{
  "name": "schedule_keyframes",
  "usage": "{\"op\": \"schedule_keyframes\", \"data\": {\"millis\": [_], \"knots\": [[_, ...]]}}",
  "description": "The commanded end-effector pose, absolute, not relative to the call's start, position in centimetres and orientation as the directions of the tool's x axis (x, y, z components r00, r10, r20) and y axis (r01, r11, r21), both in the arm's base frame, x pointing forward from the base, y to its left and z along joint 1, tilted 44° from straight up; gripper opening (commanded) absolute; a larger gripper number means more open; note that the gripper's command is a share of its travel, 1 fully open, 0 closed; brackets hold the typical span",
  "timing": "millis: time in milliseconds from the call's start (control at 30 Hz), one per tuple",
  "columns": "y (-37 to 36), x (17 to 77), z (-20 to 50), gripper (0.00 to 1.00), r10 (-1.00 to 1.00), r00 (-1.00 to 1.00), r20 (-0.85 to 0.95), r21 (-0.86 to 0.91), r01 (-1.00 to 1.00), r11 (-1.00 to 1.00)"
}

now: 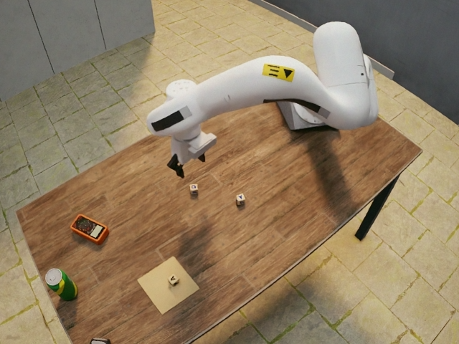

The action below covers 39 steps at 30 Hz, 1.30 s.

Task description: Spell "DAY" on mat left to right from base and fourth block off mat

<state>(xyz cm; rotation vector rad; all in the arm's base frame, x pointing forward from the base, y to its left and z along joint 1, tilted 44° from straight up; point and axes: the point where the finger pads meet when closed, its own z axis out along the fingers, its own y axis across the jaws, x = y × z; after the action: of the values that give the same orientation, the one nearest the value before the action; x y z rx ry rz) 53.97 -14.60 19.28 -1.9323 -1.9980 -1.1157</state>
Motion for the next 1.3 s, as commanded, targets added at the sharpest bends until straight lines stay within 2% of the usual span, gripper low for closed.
{"op": "schedule_keyframes", "data": {"millis": [0,633,667,1267], "knots": [[-14.54,54.10,19.20,1.00,0.781,-0.033,0.624,0.312,0.927,-0.209],[-14.18,54.34,18.77,1.00,0.640,0.327,0.696,0.047,0.868,-0.495],[-14.12,54.38,18.69,1.00,0.603,0.387,0.697,-0.002,0.843,-0.539],[-13.74,54.63,18.23,1.00,0.335,0.694,0.637,-0.283,0.615,-0.736]]}}
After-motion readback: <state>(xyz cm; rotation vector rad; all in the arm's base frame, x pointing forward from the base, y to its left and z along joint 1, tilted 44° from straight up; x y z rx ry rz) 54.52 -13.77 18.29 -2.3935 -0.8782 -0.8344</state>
